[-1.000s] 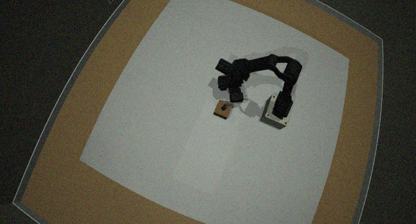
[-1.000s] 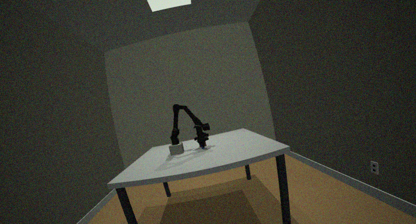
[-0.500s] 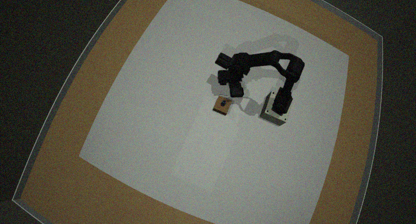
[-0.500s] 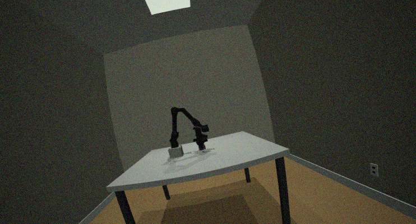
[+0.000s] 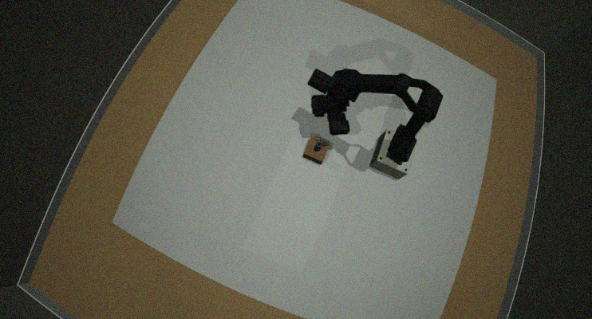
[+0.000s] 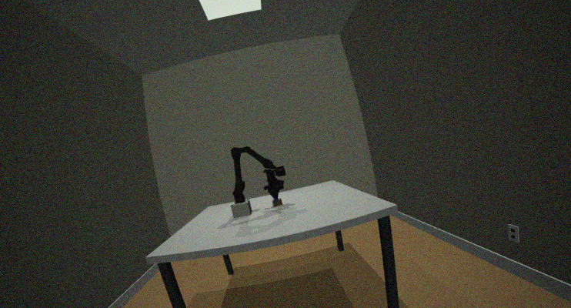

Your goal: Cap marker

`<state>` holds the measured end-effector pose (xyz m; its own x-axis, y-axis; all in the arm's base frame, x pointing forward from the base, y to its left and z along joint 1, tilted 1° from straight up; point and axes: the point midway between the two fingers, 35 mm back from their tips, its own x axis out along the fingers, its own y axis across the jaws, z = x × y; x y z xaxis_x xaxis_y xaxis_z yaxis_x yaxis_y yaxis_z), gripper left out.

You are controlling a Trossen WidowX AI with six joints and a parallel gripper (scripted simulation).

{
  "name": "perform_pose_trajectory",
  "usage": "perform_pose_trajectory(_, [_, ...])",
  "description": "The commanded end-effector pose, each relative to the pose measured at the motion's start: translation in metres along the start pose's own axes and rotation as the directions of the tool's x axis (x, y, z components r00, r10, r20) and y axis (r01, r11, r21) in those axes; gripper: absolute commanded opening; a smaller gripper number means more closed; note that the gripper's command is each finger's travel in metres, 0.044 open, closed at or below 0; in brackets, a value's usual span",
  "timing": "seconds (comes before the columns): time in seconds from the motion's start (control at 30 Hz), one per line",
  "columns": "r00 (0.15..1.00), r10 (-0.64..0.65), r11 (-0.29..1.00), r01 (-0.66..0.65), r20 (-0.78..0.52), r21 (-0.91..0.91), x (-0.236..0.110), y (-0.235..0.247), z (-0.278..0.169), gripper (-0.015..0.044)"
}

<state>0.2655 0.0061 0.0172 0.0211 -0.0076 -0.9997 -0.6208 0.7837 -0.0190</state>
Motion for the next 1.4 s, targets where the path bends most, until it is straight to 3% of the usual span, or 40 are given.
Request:
perform_pose_trajectory(0.0, [1.0, -0.002, 1.0, 0.002, 0.01, -0.003, -0.007, 0.001, 0.003, 0.0])
perform_pose_trajectory(1.37, [1.0, 0.006, 1.0, -0.006, 0.014, -0.003, -0.065, 0.105, 0.06, 0.0])
